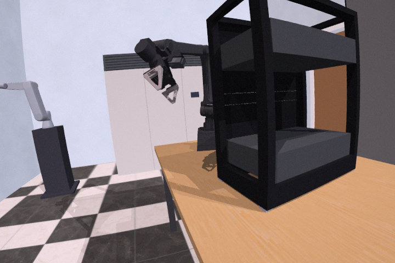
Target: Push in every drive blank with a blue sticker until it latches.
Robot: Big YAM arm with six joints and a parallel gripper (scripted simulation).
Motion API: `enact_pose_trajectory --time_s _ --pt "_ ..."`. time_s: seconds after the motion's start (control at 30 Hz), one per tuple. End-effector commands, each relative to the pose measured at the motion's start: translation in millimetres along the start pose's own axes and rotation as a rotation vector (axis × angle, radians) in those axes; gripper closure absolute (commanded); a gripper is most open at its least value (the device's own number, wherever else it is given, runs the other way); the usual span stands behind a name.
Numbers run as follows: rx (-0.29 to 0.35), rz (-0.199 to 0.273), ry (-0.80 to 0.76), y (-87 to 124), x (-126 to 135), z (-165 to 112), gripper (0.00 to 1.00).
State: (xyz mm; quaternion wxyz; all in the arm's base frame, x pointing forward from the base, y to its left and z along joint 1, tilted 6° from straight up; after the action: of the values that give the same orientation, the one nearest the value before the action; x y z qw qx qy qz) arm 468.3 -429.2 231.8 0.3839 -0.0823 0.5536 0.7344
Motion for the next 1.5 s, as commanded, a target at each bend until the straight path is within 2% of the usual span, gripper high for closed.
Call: enact_pose_trajectory --time_s 0.0,0.23,0.47,0.53,0.77,0.93,1.03,1.1,1.27,1.47 --pt "0.008 -0.062 0.023 21.5 -13.9 10.3 0.00" --pt "0.005 -0.176 0.046 74.0 -6.2 30.2 0.00" --pt "-0.007 -0.326 0.103 136.5 15.4 68.8 0.00" --pt "-0.007 -0.326 0.103 136.5 15.4 68.8 0.00" --pt "-0.022 -0.493 0.187 196.0 57.0 115.9 0.00" --pt "-0.031 -0.607 0.263 227.7 96.9 149.7 0.00" --pt "-0.036 -0.669 0.312 240.9 123.0 168.3 0.00" --pt "-0.036 -0.669 0.312 240.9 123.0 168.3 0.00" --pt "-0.042 -0.759 0.395 253.1 166.2 194.7 0.00" --pt "-0.045 -0.840 0.490 255.6 211.8 217.4 0.00"
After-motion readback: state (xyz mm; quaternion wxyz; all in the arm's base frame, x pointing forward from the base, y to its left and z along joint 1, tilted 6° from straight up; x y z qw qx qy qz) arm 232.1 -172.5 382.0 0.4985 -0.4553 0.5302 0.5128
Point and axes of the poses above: the point where the finger pads meet when closed, its own y axis back along the fingers, its own x axis across the jaws, z = x × y, the point moved 3 cm from there along y, back along the fingers, and after that the axes turned 14 degrees about y, right-handed, at the moved point
